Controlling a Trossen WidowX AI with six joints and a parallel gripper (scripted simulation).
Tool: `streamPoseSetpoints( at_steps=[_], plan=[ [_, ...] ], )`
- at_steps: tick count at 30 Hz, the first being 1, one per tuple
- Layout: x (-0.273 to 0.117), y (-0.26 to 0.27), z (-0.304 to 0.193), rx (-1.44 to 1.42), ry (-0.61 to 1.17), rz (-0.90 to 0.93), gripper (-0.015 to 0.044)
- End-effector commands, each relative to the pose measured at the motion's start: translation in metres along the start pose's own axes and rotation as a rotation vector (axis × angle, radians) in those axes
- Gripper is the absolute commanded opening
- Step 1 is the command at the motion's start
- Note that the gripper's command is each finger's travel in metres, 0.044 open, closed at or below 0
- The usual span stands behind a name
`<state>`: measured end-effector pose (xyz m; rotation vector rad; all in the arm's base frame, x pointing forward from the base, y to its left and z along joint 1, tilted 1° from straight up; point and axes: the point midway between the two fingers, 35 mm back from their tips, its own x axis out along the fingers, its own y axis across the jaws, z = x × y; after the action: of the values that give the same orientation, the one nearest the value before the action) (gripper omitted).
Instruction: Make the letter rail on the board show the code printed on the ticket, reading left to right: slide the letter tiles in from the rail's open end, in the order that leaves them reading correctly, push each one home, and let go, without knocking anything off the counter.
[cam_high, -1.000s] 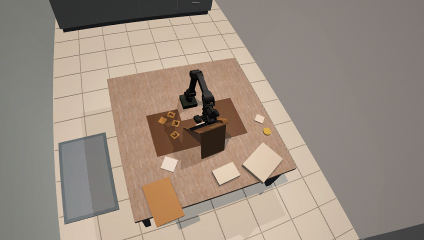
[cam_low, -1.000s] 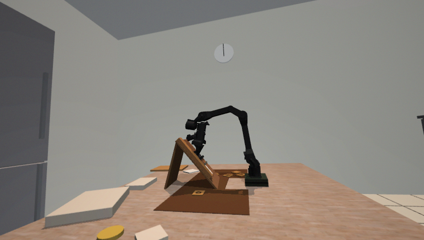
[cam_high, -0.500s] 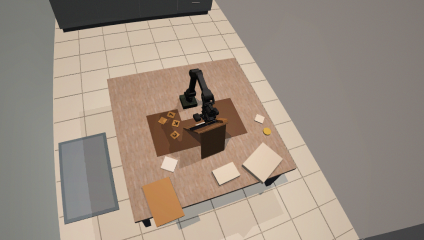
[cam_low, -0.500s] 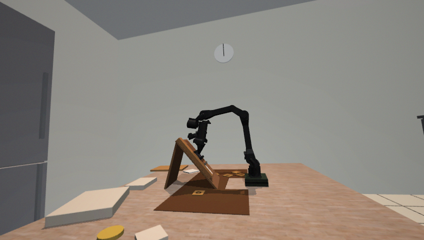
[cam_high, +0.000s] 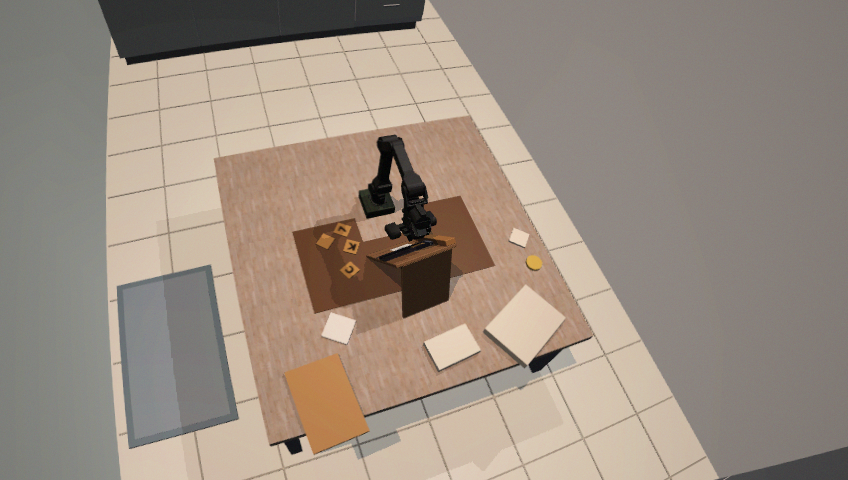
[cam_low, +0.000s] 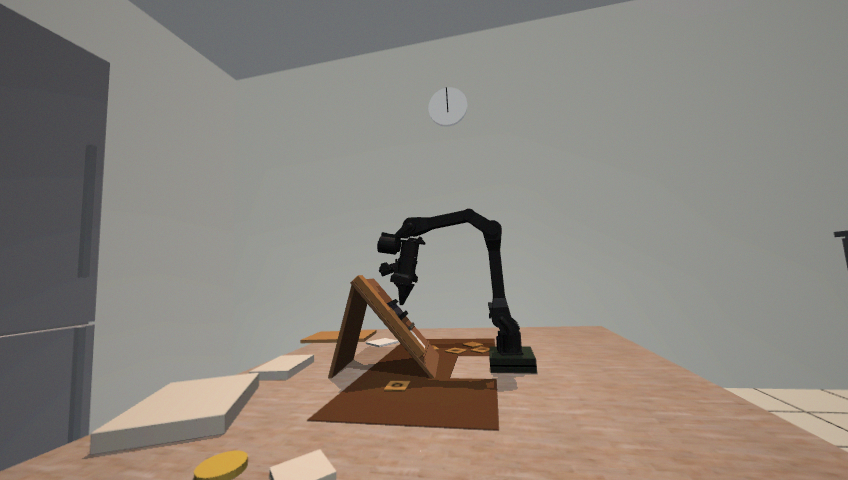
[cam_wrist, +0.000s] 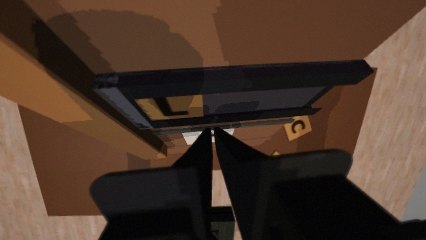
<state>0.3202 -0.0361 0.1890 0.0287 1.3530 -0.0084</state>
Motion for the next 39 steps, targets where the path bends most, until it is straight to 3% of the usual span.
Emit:
streamPoseSetpoints(
  at_steps=[1, 15, 23, 39],
  plan=[
    [-0.010, -0.002, -0.003, -0.107, -0.019, 0.015, 0.0079],
    [-0.109, -0.010, -0.049, -1.270, -0.295, -0.027, 0.0440],
    [-0.136, -0.006, -0.067, -1.636, -0.377, -0.130, 0.0440],
    [-0.136, -0.006, -0.068, -1.641, -0.378, -0.131, 0.0440]
  ],
)
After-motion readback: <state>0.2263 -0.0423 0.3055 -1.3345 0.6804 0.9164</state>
